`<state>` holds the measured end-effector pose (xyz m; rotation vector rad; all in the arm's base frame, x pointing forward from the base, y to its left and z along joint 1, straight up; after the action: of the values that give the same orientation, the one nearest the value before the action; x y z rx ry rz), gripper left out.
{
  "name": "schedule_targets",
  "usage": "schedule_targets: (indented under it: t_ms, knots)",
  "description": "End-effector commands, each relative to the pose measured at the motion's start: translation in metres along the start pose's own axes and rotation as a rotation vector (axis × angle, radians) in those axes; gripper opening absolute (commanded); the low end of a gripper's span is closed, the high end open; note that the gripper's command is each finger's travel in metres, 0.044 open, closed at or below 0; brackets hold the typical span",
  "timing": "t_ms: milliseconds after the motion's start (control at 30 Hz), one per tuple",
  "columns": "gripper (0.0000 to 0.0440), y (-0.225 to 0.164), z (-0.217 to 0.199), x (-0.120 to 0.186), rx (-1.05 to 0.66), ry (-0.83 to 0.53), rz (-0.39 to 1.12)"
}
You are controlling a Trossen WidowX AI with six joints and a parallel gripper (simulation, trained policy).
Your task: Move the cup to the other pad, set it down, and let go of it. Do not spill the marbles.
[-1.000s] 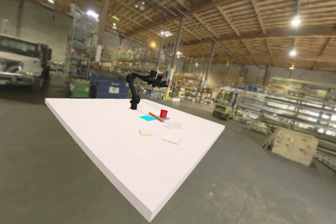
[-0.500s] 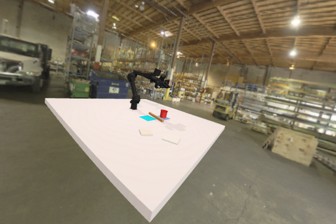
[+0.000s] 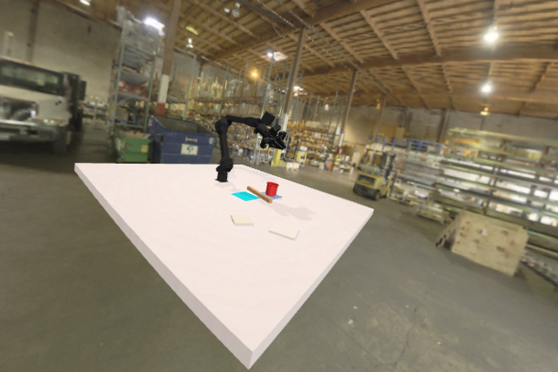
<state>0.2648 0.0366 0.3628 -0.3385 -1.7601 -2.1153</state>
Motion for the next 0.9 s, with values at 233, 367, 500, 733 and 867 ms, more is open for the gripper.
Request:
schedule_targets:
  t_ms: [233,367,500,733,867]
  knots:
    - [0.0125,0.008,0.011,-0.012,-0.113,0.000,0.132]
    - [0.0127,0.010,0.015,-0.017,-0.160,-0.009,0.186]
    - [0.0128,0.012,0.019,-0.021,-0.205,-0.021,0.241]
    - [0.0126,0.012,0.025,-0.030,-0.283,-0.054,0.338]
    - [0.0124,0.011,0.028,-0.035,-0.323,-0.079,0.393]
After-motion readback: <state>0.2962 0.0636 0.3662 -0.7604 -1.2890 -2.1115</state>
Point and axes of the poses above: the point midway between the two fingers, 35 mm back from their tips, its own x axis back along the fingers, its own z axis across the jaws, y = z × x, the point moved 10 cm from there along x, back along the fingers, and after that the axes turned 12 degrees about x, right-handed, at the moved point
